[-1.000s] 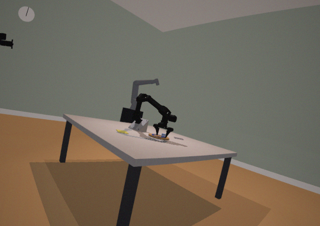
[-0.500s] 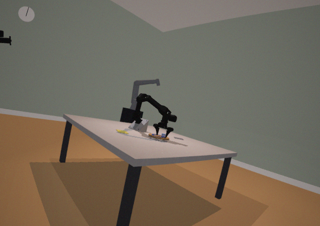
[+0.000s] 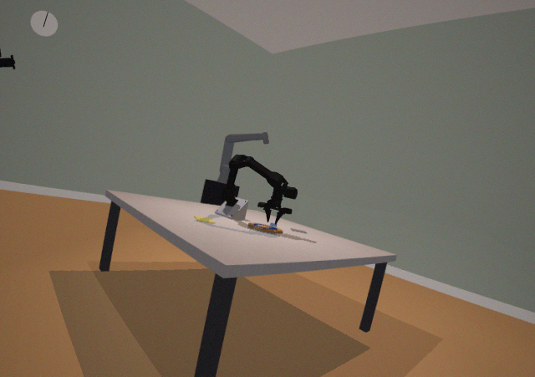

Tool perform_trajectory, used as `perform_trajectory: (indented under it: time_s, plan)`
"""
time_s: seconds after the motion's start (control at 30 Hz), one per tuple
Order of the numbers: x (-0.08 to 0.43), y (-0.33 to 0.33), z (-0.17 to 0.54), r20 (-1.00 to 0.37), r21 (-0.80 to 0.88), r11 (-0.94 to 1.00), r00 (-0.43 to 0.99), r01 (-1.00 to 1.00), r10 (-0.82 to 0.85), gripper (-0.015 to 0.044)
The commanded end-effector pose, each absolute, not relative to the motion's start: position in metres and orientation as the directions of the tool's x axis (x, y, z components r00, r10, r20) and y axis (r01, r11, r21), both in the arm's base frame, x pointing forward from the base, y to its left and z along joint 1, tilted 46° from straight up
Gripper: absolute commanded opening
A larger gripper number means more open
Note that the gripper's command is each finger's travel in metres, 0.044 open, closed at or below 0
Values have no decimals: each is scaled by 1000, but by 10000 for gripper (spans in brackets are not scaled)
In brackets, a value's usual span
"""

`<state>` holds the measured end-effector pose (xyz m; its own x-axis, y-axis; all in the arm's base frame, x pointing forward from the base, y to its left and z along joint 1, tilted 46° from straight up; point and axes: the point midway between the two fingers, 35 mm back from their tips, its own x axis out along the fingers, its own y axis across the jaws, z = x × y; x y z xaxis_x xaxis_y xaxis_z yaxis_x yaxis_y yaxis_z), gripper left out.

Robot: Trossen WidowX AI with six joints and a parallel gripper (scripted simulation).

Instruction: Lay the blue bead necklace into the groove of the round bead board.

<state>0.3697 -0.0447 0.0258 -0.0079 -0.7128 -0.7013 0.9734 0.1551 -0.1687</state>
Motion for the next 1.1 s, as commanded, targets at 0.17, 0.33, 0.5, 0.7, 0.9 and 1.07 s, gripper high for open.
perform_trajectory:
  time_s: [0.17,0.33,0.5,0.7,0.9,1.07]
  plan:
    - [370,-47,23,-701,-170,155,-9,973,-713,120]
    - [369,-53,17,-701,-173,154,-11,973,-713,120]
    - [368,-59,12,-701,-176,154,-14,972,-713,120]
    - [367,-66,5,-701,-179,153,-17,972,-713,120]
    - [367,-69,2,-701,-180,152,-18,972,-713,120]
    - [368,-67,4,-704,-174,152,-15,973,-710,94]
